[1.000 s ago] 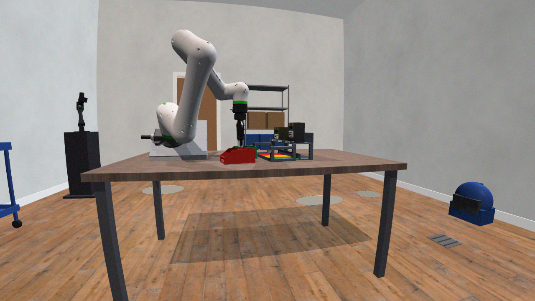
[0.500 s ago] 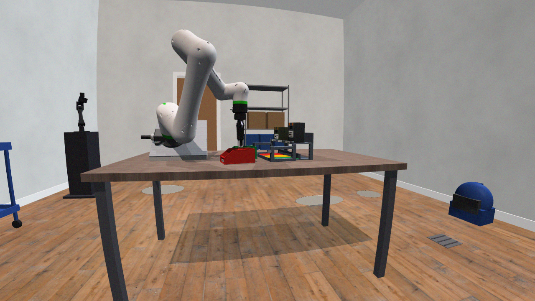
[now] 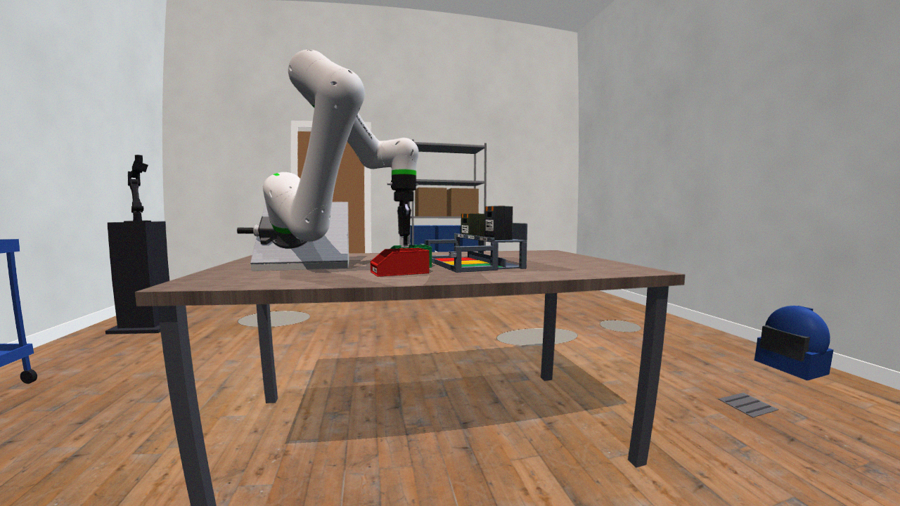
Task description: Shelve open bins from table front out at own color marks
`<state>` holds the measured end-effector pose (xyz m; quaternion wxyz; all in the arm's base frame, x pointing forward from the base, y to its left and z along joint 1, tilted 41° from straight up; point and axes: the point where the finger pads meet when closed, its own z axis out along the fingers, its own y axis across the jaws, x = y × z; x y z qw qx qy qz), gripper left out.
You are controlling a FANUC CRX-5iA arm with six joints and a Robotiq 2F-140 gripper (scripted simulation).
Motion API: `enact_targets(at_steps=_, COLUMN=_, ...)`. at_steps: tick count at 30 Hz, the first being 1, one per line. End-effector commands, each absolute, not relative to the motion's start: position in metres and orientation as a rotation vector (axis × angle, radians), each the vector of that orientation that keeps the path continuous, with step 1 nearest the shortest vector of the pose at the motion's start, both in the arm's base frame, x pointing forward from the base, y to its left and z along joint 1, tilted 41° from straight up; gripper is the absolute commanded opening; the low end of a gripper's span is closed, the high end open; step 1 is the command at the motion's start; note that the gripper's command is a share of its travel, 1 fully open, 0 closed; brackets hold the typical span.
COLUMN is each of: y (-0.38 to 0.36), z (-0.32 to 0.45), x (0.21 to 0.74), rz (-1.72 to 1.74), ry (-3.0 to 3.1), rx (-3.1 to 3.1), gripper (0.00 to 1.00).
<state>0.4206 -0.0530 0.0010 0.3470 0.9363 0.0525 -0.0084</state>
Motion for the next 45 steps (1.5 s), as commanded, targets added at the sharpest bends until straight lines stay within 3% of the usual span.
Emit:
enact_targets(at_steps=1, y=-0.053, z=0.001, x=0.421, rz=-0.021, ry=0.136, rx=2.429, gripper=0.15)
enact_targets(at_steps=45, y=-0.038, z=0.019, x=0.420, rz=-0.021, ry=0.136, rx=2.429, gripper=0.15)
